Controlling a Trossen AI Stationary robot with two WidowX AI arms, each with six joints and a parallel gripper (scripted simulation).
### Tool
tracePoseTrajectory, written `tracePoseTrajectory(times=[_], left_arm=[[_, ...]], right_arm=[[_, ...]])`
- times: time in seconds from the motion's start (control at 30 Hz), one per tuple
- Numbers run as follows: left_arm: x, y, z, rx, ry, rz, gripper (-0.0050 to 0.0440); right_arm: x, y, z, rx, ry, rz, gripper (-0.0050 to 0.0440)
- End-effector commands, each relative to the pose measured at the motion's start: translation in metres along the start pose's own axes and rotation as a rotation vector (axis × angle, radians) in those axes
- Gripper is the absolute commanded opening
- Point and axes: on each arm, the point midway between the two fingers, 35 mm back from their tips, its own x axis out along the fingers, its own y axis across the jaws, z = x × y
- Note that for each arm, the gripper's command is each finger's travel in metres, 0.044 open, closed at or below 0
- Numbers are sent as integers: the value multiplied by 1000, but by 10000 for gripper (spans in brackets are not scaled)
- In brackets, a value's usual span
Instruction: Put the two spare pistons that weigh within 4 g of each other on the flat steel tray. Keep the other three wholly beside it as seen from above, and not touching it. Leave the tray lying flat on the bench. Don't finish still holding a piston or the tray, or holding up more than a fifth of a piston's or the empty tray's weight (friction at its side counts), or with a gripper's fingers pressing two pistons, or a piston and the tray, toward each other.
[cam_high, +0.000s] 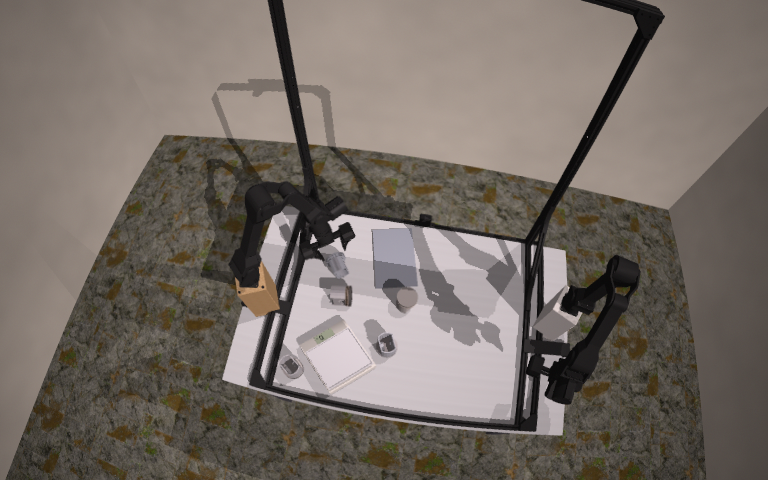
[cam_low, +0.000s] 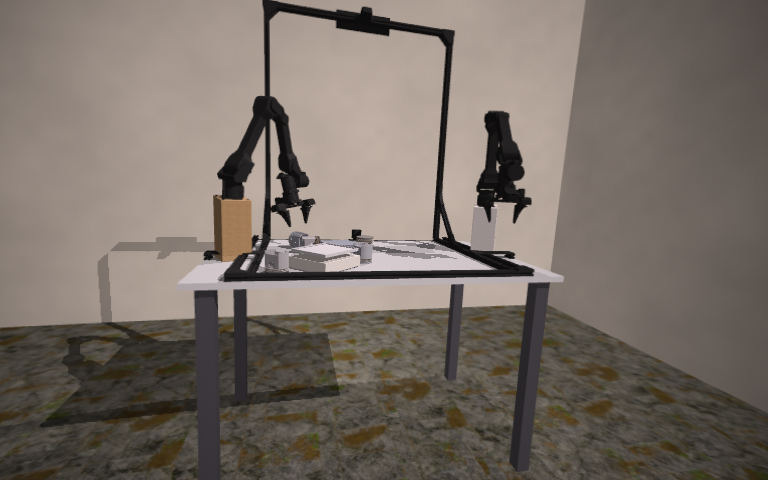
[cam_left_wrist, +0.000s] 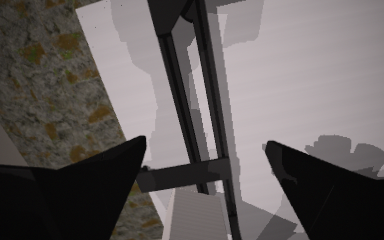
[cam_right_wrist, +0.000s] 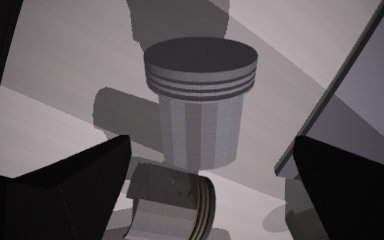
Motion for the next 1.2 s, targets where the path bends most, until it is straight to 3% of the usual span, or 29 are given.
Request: tracePoseTrajectory(times=[0.0,1.17], left_arm=[[0,0,0,3,1,-2,440],[0,0,0,3,1,-2,440]], right_arm=[[8,5,0,-8,6,13,378],[58,6,0,-8,7,16,378]])
